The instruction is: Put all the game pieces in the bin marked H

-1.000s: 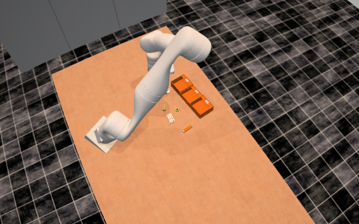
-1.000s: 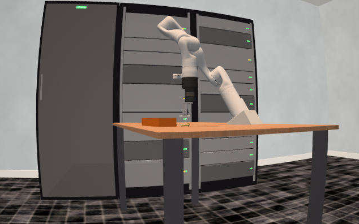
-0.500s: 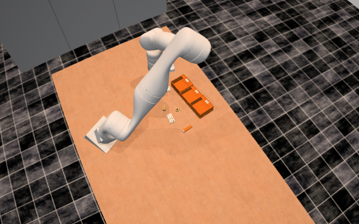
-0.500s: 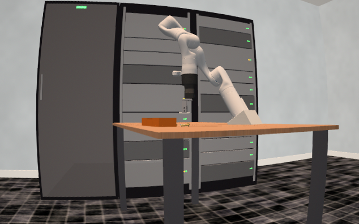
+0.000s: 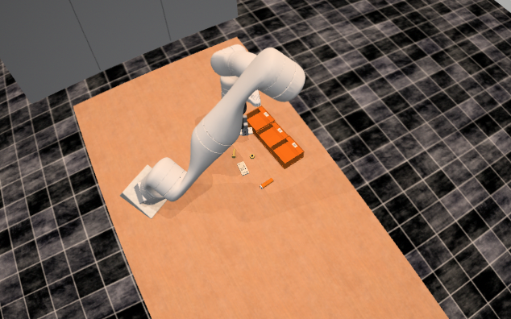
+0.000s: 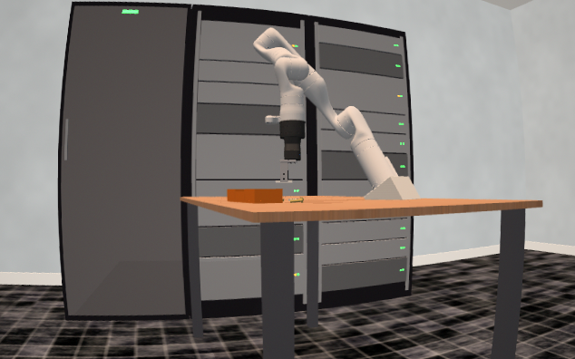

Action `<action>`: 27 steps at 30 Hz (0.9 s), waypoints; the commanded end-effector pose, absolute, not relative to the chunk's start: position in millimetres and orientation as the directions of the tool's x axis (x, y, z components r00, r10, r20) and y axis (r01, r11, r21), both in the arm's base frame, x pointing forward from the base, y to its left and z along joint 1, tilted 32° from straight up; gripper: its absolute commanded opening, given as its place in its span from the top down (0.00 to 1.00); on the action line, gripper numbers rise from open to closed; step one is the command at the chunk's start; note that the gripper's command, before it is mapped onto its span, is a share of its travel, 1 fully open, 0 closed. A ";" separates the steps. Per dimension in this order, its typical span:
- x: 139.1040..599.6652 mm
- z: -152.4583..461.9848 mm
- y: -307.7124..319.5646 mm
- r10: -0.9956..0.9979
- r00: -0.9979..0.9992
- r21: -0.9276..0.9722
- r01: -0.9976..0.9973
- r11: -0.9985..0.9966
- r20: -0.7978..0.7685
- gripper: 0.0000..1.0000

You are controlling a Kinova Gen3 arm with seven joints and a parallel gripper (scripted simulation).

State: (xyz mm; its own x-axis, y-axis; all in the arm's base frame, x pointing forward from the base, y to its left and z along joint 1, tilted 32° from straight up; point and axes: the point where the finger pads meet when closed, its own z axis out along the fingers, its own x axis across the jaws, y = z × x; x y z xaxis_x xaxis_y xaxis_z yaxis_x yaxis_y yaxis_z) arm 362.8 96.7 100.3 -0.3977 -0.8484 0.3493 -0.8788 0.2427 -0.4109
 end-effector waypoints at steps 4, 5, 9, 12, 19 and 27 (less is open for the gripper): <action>379.8 118.4 78.2 -0.844 -0.422 -0.421 -0.866 0.268 0.332 0.51; 383.1 121.6 74.3 -0.844 -0.422 -0.421 -0.866 0.268 0.332 0.51; 396.2 134.3 58.7 -0.844 -0.422 -0.421 -0.866 0.268 0.332 0.51; 402.7 140.6 51.0 -0.844 -0.422 -0.421 -0.866 0.268 0.332 0.51; 419.1 156.6 31.6 -0.751 -0.623 -0.491 -0.735 0.468 0.217 0.51; 445.3 182.1 0.4 -0.510 -0.860 -0.537 -0.434 0.724 0.009 0.51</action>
State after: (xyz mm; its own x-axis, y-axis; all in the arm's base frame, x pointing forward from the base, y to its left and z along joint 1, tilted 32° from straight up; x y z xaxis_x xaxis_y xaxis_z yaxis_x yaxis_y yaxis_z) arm 435.9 7.2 173.1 -0.8282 -0.5577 0.0549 -0.4973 0.6862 -0.5308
